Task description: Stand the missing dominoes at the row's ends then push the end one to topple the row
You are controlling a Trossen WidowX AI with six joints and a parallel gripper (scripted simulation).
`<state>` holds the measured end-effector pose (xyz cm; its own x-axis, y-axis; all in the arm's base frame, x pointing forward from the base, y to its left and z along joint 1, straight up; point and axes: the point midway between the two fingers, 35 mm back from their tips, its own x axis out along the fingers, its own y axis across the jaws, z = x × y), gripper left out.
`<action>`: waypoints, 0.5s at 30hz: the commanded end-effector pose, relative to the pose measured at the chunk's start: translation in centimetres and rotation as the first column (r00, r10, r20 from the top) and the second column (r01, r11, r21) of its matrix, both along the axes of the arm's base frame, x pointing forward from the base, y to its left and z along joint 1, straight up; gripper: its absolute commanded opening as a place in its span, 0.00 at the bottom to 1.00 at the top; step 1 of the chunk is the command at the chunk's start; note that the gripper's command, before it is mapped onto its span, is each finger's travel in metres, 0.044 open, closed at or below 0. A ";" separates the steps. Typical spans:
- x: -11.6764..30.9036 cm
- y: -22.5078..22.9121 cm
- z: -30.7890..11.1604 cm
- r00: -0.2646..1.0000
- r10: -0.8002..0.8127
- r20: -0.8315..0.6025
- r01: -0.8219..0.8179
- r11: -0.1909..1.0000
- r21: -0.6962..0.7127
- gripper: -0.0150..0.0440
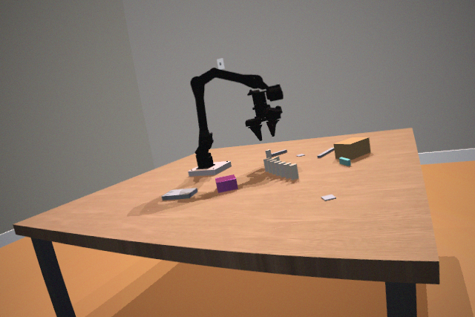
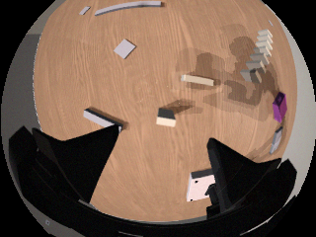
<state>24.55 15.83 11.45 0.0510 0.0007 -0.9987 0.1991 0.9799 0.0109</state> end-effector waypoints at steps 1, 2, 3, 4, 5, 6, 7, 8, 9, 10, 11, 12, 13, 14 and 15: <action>-0.6 -0.3 0.4 0.999 -0.017 -0.034 0.017 1.000 0.006 1.00; -0.6 -0.3 0.4 0.999 -0.017 -0.034 0.017 1.000 0.006 1.00; -0.5 -0.2 0.3 0.999 -0.017 -0.034 0.017 1.000 0.006 1.00; -0.5 -0.2 -0.1 0.999 -0.017 -0.034 0.017 1.000 0.006 1.00; -0.4 -0.2 -0.8 0.999 -0.017 -0.034 0.017 1.000 0.006 1.00; -0.4 -0.1 -1.7 0.999 -0.016 -0.034 0.017 1.000 0.006 1.00; -0.3 -0.1 -2.5 0.999 -0.016 -0.034 0.016 1.000 0.006 1.00; -0.3 -0.1 -3.3 0.999 -0.016 -0.034 0.016 1.000 0.006 1.00; -0.3 -0.1 -4.1 0.999 -0.016 -0.034 0.016 1.000 0.006 1.00; -0.4 -0.2 -4.9 0.999 -0.016 -0.034 0.016 1.000 0.006 1.00; -0.4 -0.2 -5.6 0.999 -0.017 -0.034 0.017 1.000 0.006 1.00; -0.4 -0.2 -6.0 0.999 -0.017 -0.034 0.017 1.000 0.006 1.00; -0.4 -0.2 -6.1 0.999 -0.017 -0.034 0.017 1.000 0.006 1.00; -0.4 -0.2 -6.1 0.999 -0.017 -0.034 0.017 1.000 0.006 1.00; -0.4 -0.2 -6.1 0.999 -0.017 -0.034 0.017 1.000 0.006 1.00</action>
<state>24.07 15.54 5.94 0.0089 -0.0022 -1.0000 0.2128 0.9771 -0.0002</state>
